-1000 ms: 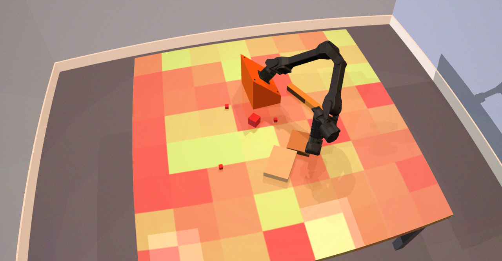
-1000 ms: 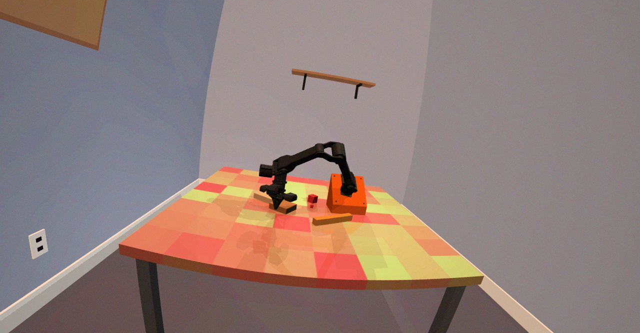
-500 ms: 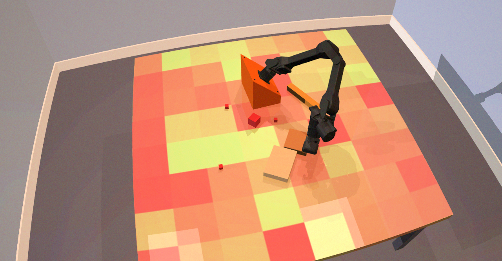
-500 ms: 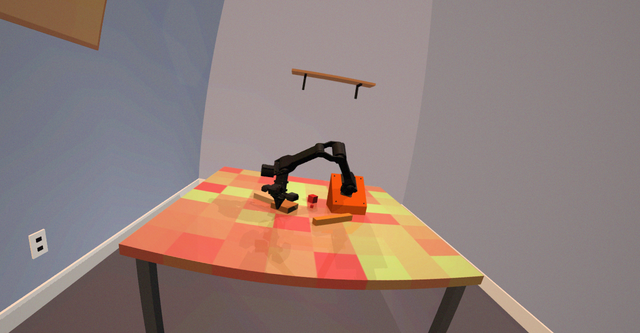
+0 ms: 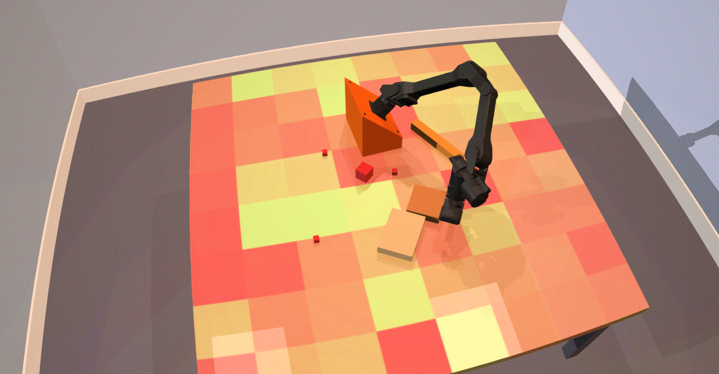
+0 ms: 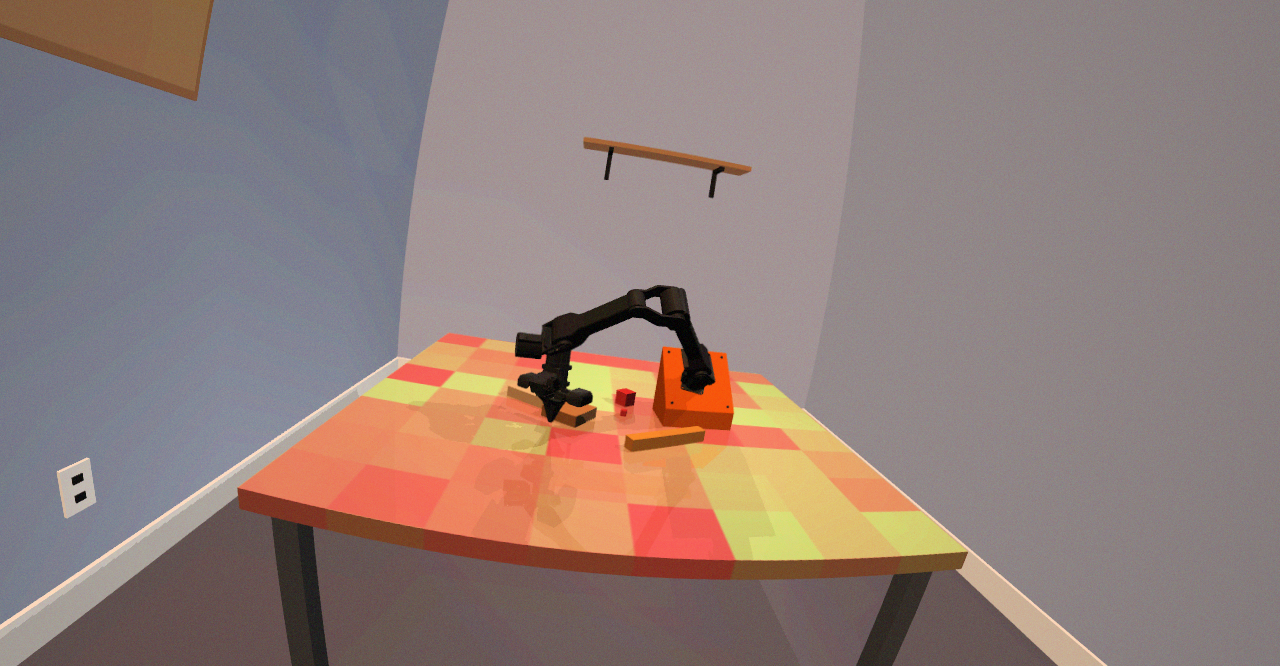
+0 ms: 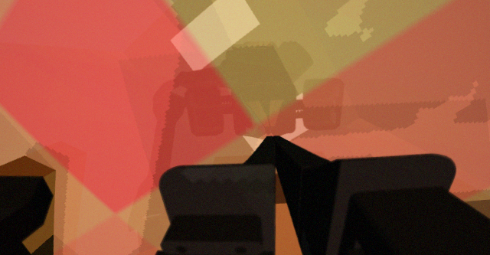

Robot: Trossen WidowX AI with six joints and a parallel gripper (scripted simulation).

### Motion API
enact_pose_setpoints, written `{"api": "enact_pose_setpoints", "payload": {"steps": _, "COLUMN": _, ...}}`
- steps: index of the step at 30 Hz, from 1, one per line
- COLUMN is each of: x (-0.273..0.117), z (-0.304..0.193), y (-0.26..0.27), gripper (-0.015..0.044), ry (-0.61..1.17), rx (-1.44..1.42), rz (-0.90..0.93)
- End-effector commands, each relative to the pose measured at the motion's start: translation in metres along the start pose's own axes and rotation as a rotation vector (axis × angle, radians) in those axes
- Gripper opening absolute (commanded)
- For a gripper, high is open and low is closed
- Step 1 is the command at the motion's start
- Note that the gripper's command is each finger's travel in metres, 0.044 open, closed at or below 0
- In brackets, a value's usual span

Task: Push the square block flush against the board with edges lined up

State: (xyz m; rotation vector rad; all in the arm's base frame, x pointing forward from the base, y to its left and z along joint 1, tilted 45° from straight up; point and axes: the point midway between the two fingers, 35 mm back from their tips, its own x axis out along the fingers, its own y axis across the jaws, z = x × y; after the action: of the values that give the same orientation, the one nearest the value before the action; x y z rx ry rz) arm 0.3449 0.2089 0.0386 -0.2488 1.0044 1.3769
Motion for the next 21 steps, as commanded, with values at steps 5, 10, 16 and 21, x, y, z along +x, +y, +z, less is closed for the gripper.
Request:
{"api": "enact_pose_setpoints", "payload": {"steps": 5, "x": 0.001, "z": 0.012, "y": -0.001, "gripper": 0.0000, "ry": 0.004, "rx": 0.005, "rz": 0.001}}
{"api": "enact_pose_setpoints", "payload": {"steps": 10, "x": 0.001, "z": 0.020, "y": -0.001, "gripper": 0.0000, "ry": 0.003, "rx": 0.005, "rz": 0.001}}
{"api": "enact_pose_setpoints", "payload": {"steps": 16, "x": -0.027, "z": 0.022, "y": -0.002, "gripper": 0.0000, "ry": 0.003, "rx": 0.002, "rz": -0.001}}
{"api": "enact_pose_setpoints", "payload": {"steps": 21, "x": -0.054, "z": 0.022, "y": -0.001, "gripper": 0.0000, "ry": 0.005, "rx": 0.005, "rz": 0.000}}
